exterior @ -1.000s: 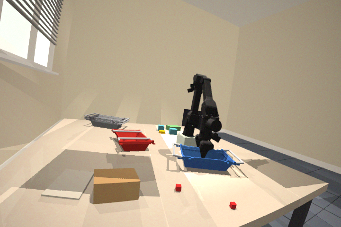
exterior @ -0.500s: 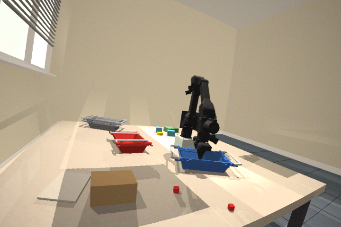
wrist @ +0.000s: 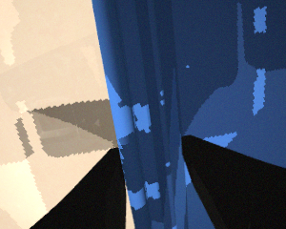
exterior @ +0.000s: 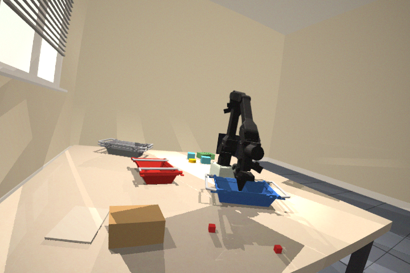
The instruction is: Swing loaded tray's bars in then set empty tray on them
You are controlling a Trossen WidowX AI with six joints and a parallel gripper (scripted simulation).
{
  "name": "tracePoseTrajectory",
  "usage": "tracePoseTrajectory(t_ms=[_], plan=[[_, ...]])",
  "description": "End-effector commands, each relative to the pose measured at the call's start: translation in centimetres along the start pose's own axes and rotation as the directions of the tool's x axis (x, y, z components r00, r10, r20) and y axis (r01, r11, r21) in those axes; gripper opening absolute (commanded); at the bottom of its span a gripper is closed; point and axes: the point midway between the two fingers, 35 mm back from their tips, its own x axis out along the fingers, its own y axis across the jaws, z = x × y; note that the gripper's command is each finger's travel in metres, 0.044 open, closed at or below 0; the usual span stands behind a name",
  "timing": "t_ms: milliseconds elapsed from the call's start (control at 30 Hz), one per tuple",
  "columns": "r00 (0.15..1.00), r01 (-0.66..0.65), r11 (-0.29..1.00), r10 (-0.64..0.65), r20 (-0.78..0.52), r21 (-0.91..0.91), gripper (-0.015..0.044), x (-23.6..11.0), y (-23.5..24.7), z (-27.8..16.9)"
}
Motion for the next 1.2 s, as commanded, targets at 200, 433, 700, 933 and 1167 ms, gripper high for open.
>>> tracePoseTrajectory(t_ms=[200,433,700,933,1167], plan=[[1.0,-0.005,1.0,0.005,-0.005,0.003,0.0069,0.0,0.1,-0.1],[1.0,-0.005,1.0,0.005,-0.005,0.003,0.0023,-0.2,0.1,-0.1],[1.0,-0.004,1.0,0.004,-0.005,0.003,0.0,-4.4,-0.3,0.0],[1.0,-0.004,1.0,0.004,-0.005,0.003,0.0,-8.0,0.0,0.0],[1.0,-0.004,1.0,0.004,-0.005,0.003,0.0,-8.1,0.0,0.0]])
